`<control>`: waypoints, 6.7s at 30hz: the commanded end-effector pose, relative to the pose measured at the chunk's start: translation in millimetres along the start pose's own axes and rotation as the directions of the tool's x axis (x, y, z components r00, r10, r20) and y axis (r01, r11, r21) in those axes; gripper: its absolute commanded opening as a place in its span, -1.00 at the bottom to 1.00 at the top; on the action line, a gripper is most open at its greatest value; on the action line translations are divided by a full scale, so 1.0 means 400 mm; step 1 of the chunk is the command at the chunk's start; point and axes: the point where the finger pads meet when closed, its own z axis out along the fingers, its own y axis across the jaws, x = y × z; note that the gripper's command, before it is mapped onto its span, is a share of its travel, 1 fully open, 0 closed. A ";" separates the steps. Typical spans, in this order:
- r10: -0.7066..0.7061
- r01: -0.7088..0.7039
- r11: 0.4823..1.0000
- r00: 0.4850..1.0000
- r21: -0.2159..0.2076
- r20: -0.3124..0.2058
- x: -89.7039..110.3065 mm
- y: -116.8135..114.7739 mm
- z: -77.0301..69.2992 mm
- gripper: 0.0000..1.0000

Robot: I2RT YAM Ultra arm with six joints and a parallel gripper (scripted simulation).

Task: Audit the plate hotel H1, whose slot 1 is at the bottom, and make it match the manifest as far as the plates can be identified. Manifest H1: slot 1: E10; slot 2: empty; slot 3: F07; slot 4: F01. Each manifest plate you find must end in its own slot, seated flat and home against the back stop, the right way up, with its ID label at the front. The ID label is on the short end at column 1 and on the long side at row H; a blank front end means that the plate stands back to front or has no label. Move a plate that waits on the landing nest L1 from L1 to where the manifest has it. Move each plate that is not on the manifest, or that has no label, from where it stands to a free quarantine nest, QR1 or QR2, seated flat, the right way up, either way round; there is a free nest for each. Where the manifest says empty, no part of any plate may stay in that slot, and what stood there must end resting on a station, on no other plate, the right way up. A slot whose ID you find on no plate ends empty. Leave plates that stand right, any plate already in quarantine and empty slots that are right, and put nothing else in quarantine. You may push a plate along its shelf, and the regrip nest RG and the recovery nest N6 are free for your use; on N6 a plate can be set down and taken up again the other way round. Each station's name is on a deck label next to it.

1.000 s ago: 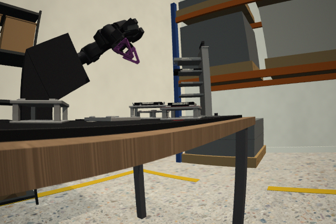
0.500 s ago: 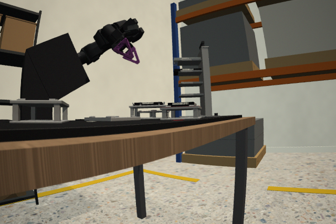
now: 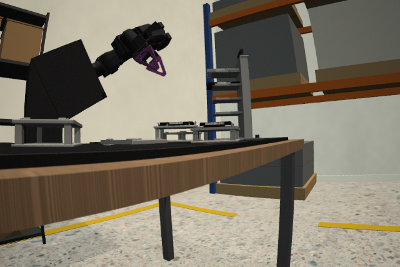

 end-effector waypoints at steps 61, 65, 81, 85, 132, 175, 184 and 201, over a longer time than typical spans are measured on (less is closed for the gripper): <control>-0.091 0.091 0.996 0.994 0.003 0.063 -0.030 0.026 -0.014 1.00; -0.091 0.091 0.996 0.994 0.003 0.063 -0.030 0.026 -0.014 1.00; -0.091 0.091 0.996 0.994 0.003 0.063 -0.030 0.026 -0.014 1.00; -0.001 0.000 1.000 0.999 0.023 0.046 -0.019 0.024 -0.011 1.00; -0.095 0.095 0.996 0.993 0.001 0.066 -0.023 0.402 0.008 1.00; -0.092 0.092 0.996 0.993 -0.001 0.070 0.125 0.423 0.176 1.00; -0.092 0.092 0.996 0.993 -0.001 0.070 0.125 0.423 0.176 1.00; -0.092 0.092 0.996 0.993 -0.001 0.070 0.125 0.423 0.176 1.00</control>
